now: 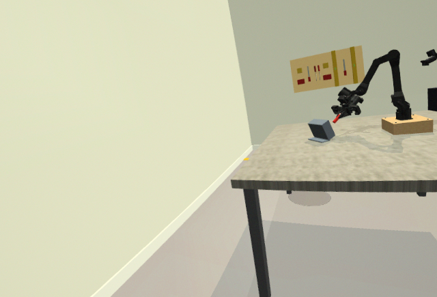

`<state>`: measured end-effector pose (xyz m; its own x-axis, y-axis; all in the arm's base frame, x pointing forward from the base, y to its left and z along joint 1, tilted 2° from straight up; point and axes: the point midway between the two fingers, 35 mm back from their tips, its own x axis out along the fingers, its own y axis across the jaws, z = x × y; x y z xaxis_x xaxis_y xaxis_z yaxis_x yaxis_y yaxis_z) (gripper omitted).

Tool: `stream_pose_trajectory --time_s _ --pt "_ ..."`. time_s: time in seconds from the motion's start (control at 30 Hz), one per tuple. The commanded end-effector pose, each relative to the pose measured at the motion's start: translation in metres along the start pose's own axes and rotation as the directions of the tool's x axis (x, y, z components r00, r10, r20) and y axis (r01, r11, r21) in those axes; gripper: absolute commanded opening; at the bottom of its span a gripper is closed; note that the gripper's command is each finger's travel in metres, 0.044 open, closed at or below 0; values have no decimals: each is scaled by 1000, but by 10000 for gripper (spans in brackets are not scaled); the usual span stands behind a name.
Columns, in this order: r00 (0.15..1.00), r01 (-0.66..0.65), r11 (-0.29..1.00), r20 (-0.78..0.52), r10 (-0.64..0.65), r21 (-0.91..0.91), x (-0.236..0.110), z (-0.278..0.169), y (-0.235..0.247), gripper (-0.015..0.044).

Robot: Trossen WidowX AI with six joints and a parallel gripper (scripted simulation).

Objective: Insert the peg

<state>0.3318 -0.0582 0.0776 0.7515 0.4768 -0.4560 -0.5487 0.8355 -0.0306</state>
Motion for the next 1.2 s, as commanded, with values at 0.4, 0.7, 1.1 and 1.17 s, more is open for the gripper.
stream_pose_trajectory --time_s 0.4,0.7,1.1,1.17 --pt "998 27 999 59 -28 29 -11 -4 -6 0" --pt "997 34 999 70 -36 31 -1 -4 -10 0" --pt "995 42 999 87 -45 35 11 -2 -13 0" --pt "995 44 998 90 -47 36 13 -2 -14 0"
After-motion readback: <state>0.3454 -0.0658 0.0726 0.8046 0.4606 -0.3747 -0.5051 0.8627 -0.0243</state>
